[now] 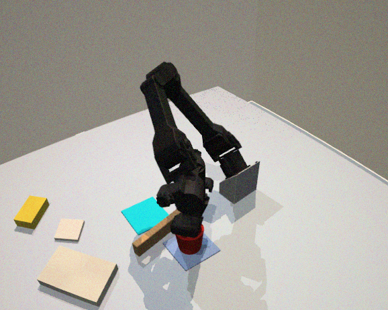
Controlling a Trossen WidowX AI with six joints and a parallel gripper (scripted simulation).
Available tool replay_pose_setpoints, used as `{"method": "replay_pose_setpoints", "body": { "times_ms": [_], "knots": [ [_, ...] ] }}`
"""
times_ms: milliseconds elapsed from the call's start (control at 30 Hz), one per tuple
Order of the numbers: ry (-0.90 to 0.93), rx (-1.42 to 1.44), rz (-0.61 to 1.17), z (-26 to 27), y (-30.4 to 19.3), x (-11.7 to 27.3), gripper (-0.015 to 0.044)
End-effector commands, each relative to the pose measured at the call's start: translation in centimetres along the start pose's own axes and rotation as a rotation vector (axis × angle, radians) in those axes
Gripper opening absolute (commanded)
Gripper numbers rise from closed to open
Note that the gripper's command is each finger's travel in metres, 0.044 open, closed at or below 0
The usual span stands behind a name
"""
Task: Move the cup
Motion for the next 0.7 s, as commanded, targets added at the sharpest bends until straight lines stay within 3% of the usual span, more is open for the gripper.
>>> {"method": "replay_pose_setpoints", "body": {
  "times_ms": [0, 367, 667],
  "knots": [
    [-0.001, 0.008, -0.005, -0.1, 0.0, -0.8, 0.0148],
    [-0.001, 0.008, -0.007, -0.3, 0.0, -1.8, 0.0148],
    [-0.003, 0.0, -0.002, -0.2, 0.0, -1.6, 0.0088]
  ]
}}
Point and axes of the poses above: the point midway between the two fingers, 35 mm back from their tips, its own x axis back along the fingers, its own z axis across the jaws, y = z × x, the point moved 6 cm from there along x, back along the fingers, and after that the axes turned 15 degrees about -x, right-handed, at the moved point
